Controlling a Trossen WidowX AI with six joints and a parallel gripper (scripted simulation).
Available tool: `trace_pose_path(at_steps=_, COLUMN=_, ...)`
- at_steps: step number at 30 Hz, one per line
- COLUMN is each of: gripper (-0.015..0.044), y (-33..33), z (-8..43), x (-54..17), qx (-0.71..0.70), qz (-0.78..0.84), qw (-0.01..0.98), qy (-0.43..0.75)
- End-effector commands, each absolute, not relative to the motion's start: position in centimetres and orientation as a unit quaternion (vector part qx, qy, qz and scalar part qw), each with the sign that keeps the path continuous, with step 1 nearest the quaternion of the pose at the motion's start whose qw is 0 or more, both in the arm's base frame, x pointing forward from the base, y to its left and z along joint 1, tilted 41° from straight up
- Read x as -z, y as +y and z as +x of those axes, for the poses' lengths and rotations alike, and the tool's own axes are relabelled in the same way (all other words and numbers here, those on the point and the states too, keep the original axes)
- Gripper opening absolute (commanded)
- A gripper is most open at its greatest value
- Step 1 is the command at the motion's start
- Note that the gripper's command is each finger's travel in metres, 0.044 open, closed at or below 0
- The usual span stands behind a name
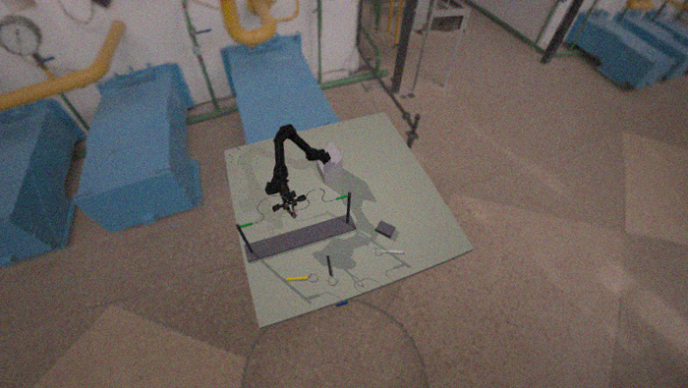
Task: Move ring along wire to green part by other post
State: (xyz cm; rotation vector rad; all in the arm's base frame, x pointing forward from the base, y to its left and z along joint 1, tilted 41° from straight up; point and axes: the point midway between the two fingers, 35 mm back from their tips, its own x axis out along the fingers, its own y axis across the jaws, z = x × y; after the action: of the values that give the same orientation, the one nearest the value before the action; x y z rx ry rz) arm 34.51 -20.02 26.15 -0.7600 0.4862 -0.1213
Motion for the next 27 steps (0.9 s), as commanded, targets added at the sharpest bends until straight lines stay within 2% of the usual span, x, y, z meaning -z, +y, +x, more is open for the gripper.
trace_pose_path(at_steps=1, gripper=-0.015, y=-19.4, z=34.5, x=-25.5, qx=0.052, qz=-0.348, qw=0.906, qy=0.235)
trace_pose_path(at_steps=27, gripper=-0.015, y=-16.6, z=34.7, x=-22.9, qx=0.035, qz=-0.296, qw=0.925, qy=0.235)
